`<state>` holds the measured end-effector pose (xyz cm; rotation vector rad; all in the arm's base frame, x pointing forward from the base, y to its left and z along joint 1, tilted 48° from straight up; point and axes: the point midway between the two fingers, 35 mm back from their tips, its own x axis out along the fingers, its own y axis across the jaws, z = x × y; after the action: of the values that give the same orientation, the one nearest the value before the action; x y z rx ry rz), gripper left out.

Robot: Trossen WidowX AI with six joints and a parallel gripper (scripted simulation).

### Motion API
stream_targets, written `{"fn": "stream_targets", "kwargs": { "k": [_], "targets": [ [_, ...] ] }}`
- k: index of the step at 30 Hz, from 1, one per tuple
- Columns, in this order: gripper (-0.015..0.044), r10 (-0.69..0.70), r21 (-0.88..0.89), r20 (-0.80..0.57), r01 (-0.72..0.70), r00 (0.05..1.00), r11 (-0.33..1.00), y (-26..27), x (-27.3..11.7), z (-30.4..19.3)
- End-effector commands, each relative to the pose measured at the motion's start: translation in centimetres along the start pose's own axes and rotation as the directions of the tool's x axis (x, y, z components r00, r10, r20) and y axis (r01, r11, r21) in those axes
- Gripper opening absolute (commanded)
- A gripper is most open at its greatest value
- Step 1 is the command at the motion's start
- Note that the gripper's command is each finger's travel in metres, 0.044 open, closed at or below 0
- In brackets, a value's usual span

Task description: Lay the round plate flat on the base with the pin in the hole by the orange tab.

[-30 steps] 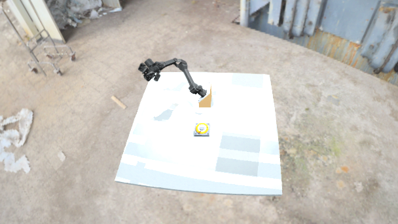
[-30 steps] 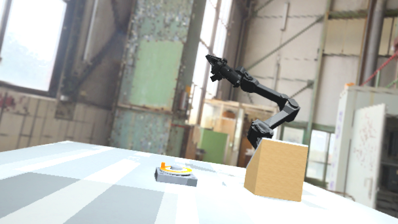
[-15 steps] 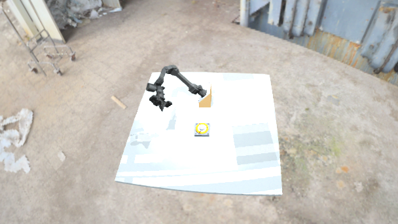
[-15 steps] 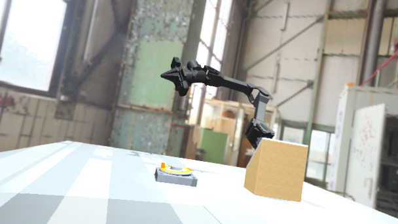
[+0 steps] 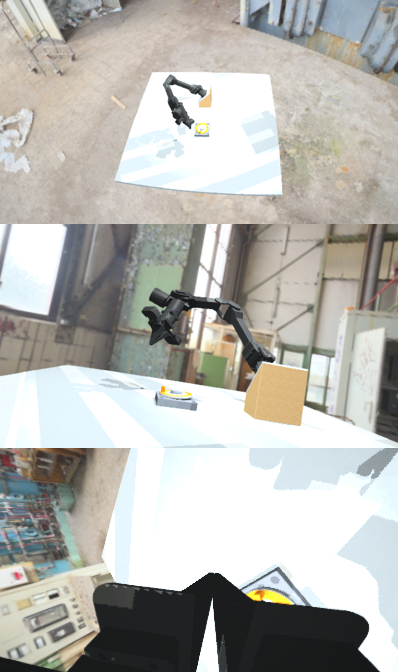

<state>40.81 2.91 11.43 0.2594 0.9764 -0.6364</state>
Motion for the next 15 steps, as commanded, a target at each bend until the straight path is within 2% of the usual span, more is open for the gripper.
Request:
{"fn": "stream_targets", "kwargs": {
  "k": [1,3,6,10,15],
  "targets": [
    [0.0,-0.153,-0.218,-0.025,0.144,0.988,0.965,-0.6,2.8,-2.6],
    [0.0,-0.272,-0.392,-0.031,0.239,0.962,0.888,-1.2,4.8,-4.8],
    [0.0,-0.434,-0.636,-0.003,0.333,0.901,0.696,-2.3,7.4,-7.8],
    [0.0,-0.497,-0.732,0.024,0.354,0.868,0.583,-2.9,8.4,-9.0],
    [0.0,-0.502,-0.739,0.027,0.355,0.865,0.572,-3.0,8.5,-9.1]
  ]
}}
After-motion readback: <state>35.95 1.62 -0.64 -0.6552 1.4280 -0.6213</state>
